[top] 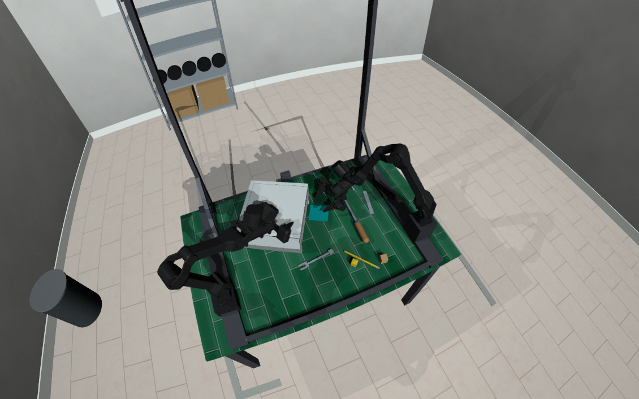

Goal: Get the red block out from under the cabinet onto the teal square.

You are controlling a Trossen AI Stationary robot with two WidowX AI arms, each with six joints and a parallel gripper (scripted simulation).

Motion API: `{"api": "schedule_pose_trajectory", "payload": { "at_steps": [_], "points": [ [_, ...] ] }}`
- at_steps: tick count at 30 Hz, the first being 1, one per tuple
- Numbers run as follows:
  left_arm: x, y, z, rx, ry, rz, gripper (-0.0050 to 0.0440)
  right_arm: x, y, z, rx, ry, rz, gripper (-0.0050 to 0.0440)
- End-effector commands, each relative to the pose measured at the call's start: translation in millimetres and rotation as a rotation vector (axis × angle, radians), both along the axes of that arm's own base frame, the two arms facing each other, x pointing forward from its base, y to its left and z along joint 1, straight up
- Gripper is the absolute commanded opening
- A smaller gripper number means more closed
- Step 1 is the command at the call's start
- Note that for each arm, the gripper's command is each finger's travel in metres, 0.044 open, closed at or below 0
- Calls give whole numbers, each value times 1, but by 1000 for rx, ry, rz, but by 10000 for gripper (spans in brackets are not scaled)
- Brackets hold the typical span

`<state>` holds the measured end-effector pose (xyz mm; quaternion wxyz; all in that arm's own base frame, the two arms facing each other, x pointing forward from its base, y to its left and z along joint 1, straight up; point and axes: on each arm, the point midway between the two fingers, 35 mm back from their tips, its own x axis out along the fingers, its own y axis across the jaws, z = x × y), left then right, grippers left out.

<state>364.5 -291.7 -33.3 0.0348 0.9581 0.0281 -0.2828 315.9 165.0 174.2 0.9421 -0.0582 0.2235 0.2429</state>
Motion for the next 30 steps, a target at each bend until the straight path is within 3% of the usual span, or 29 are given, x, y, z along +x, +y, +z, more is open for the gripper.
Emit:
{"api": "schedule_pose_trajectory", "payload": {
  "at_steps": [1,5,10,29,30],
  "points": [
    [7,-8,2,20,-93,-10,440,2,1,12,16,-28,3,440],
    [16,-5,-7,20,-136,25,440,2,1,12,16,-28,3,440],
    [5,-14,-15,56,-161,-8,440,2,1,12,16,-28,3,440],
    [7,-15,-9,41,-168,-6,440,2,1,12,16,-28,3,440],
    [7,-15,-9,41,-168,-6,416,2,1,12,16,-28,3,440]
  ]
}}
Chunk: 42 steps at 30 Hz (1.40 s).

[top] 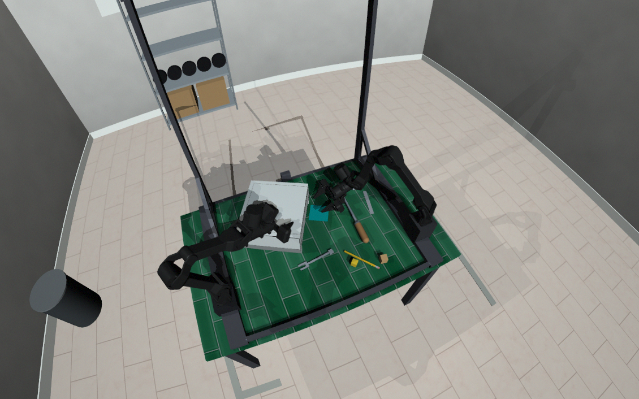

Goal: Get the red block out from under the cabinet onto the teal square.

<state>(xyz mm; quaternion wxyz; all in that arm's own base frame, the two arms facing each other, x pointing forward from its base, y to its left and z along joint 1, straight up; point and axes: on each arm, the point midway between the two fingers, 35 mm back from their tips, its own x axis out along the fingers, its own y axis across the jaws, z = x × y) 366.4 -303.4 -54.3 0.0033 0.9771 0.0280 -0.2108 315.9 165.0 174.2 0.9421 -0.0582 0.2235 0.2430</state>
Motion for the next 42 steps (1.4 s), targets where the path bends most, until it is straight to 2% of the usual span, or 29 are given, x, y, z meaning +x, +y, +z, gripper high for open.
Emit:
{"api": "schedule_pose_trajectory", "payload": {
  "at_steps": [1,4,6,9,21,24,31,38,42],
  "points": [
    [6,-1,13,-27,-21,9,392,2,1,12,16,-28,3,440],
    [11,4,27,-70,-19,18,320,5,2,12,17,-27,-24,440],
    [11,4,27,-70,-19,18,320,5,2,12,17,-27,-24,440],
    [19,16,33,-128,20,44,258,10,0,12,15,-34,-122,440],
    [23,71,29,-348,248,216,258,16,-12,14,34,-121,-552,440],
    [25,74,32,-373,261,232,258,15,-12,15,38,-130,-577,440],
    [13,109,28,-498,400,381,258,12,-15,18,53,-174,-680,440],
    [-6,141,27,-632,533,563,258,11,-16,20,59,-181,-690,440],
    [-9,148,31,-679,563,616,258,11,-16,21,61,-182,-692,440]
  ]
}}
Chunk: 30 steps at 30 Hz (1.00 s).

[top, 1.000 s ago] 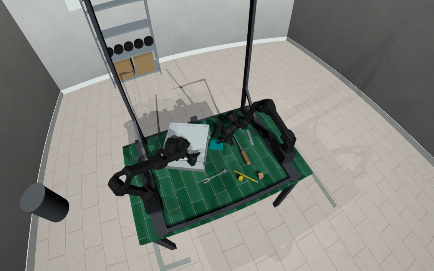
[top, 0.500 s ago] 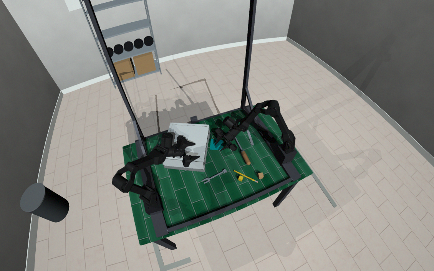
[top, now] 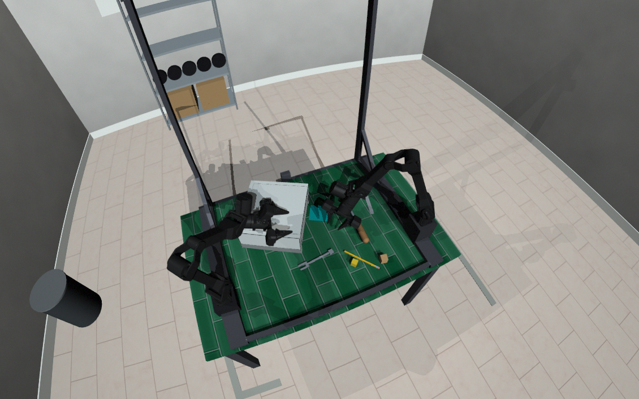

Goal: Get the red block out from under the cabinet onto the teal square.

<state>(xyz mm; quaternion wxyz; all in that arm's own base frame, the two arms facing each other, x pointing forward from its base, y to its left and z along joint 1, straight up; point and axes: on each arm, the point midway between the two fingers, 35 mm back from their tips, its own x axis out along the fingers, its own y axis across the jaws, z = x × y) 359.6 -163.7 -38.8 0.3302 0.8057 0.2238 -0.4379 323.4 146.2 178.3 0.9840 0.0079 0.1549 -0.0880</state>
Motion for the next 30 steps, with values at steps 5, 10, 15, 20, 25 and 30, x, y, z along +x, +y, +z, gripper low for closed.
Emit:
{"api": "schedule_pose_trajectory", "payload": {
  "at_steps": [5,10,15,20,25,30],
  "points": [
    [-24,30,16,-161,160,223,258,3,2,16,33,-37,-8,440],
    [-46,49,20,-243,269,385,258,3,3,16,33,-37,-8,440],
    [-62,59,25,-295,341,498,258,3,3,16,33,-37,-8,440],
    [-88,73,19,-301,444,628,258,2,1,12,24,-27,-7,440],
    [-104,81,6,-259,497,678,258,2,1,12,24,-27,-7,440],
    [-104,81,-14,-261,495,679,244,2,1,12,24,-27,-7,440]
  ]
}}
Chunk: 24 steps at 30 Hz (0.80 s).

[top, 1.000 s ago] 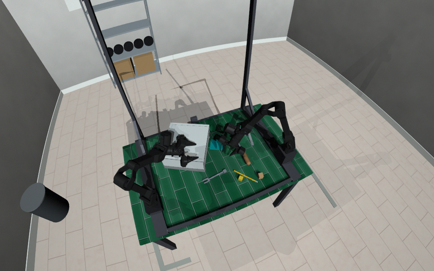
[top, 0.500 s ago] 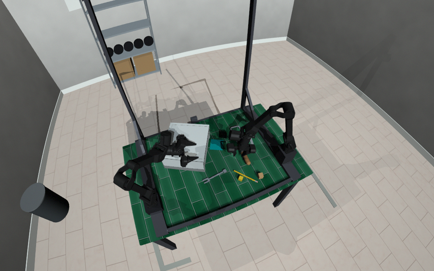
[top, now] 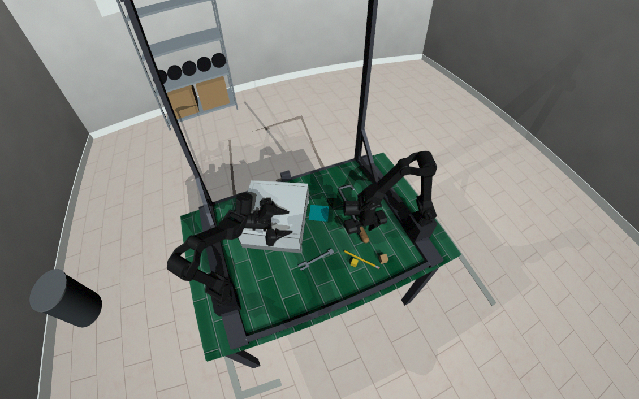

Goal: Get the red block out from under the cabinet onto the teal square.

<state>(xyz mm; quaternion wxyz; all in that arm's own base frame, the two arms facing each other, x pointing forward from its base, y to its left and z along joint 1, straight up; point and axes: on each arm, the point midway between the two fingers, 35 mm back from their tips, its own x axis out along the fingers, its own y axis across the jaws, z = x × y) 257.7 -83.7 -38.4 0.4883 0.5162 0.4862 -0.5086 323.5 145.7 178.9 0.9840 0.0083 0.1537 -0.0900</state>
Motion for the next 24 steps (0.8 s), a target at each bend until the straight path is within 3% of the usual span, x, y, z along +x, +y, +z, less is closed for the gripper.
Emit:
{"api": "schedule_pose_trajectory", "payload": {
  "at_steps": [1,11,24],
  "points": [
    [-2,1,-14,-5,11,14,244,2,1,11,24,-25,-3,440],
    [1,-2,-39,-7,5,8,202,2,1,11,24,-25,-3,440],
    [1,-2,-38,-8,2,6,136,2,1,11,24,-25,-3,440]
  ]
}}
